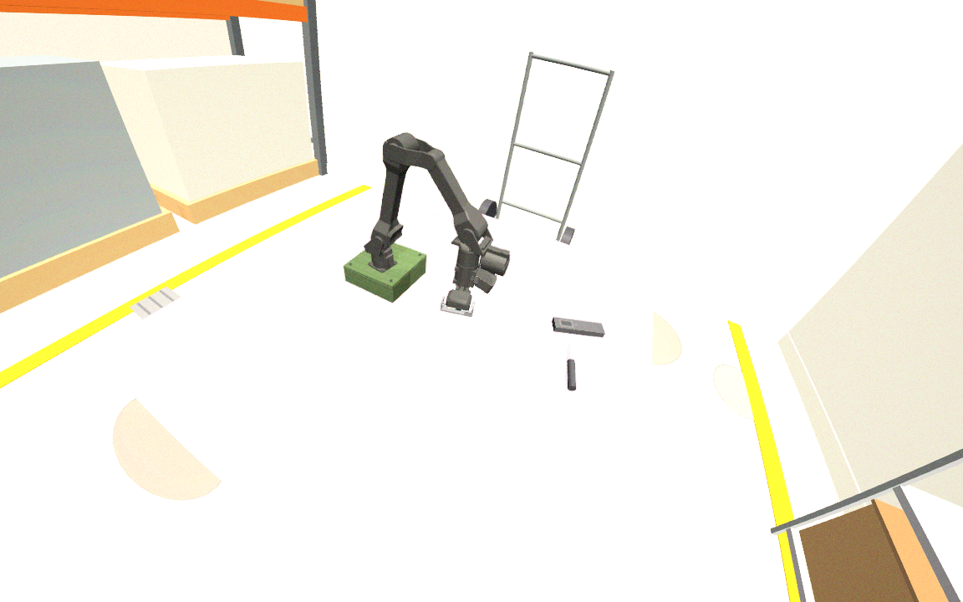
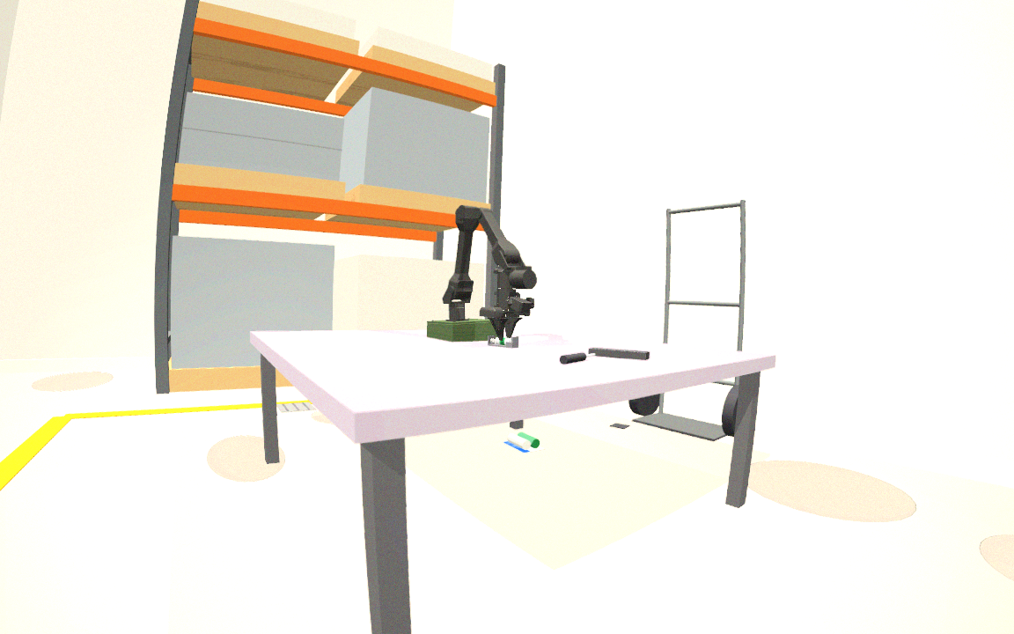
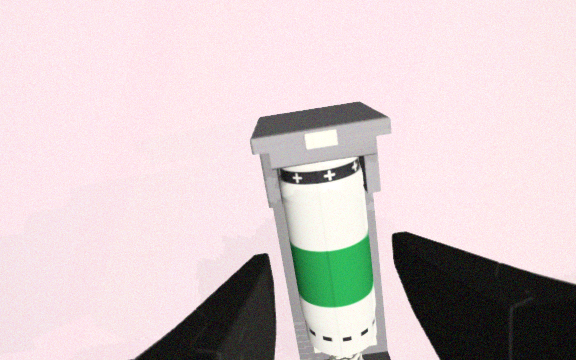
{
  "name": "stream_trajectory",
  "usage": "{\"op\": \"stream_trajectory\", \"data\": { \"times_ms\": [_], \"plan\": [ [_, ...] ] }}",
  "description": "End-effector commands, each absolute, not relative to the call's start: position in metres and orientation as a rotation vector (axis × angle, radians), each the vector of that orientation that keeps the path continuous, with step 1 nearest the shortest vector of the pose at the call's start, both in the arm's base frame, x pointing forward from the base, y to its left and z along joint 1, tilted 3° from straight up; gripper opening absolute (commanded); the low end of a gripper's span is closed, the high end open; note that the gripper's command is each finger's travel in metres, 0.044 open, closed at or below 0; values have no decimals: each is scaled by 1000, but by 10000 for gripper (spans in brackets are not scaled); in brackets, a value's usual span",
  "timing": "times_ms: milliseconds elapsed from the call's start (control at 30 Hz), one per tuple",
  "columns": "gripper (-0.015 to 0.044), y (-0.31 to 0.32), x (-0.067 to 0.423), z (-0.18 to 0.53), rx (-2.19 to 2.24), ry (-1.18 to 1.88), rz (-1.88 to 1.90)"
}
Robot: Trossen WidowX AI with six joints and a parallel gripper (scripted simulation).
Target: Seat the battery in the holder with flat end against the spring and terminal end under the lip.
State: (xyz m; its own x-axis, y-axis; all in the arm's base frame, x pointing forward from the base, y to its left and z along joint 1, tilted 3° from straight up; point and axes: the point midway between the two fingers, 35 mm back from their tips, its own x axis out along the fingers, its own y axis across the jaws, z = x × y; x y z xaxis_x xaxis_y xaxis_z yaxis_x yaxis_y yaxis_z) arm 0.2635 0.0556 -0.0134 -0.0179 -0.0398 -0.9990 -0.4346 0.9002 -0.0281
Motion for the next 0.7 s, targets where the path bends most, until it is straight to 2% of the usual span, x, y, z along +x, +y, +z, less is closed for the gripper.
{"op": "stream_trajectory", "data": {
  "times_ms": [0, 333, 667],
  "plan": [
    [177, 56, 265, -9, -379, 1564, 325],
    [439, 59, 264, 63, -379, 1564, 325],
    [440, 59, 265, 63, -379, 1564, 325]
  ]
}}
